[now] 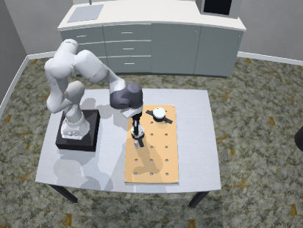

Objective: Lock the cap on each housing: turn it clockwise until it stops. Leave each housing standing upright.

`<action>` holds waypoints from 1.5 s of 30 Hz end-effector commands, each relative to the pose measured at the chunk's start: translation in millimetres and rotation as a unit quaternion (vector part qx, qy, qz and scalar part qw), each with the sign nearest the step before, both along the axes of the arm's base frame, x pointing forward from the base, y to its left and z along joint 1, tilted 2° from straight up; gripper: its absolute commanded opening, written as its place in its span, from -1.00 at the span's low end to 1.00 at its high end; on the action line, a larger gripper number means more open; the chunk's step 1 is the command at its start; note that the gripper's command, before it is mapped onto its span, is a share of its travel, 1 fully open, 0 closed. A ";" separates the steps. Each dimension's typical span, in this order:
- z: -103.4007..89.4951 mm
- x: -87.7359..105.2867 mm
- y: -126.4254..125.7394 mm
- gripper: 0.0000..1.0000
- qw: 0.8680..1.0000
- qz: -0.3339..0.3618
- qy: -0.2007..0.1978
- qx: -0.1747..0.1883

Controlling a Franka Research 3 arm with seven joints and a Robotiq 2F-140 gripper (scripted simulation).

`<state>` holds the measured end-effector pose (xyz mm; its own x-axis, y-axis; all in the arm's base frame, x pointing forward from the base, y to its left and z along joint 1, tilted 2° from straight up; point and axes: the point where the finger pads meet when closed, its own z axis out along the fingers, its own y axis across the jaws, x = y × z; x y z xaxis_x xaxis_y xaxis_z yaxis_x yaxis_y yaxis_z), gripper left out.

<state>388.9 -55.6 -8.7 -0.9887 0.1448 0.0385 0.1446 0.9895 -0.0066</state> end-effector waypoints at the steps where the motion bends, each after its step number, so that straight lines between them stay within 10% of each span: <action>1: 0.4 2.1 0.4 -0.80 1.000 -0.002 -0.002 0.000; 45: 0.2 1.9 0.5 -0.80 0.974 -0.227 -0.002 -0.008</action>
<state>389.5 -54.8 -8.8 -0.8654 0.4999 0.0343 0.4999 0.8660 -0.0103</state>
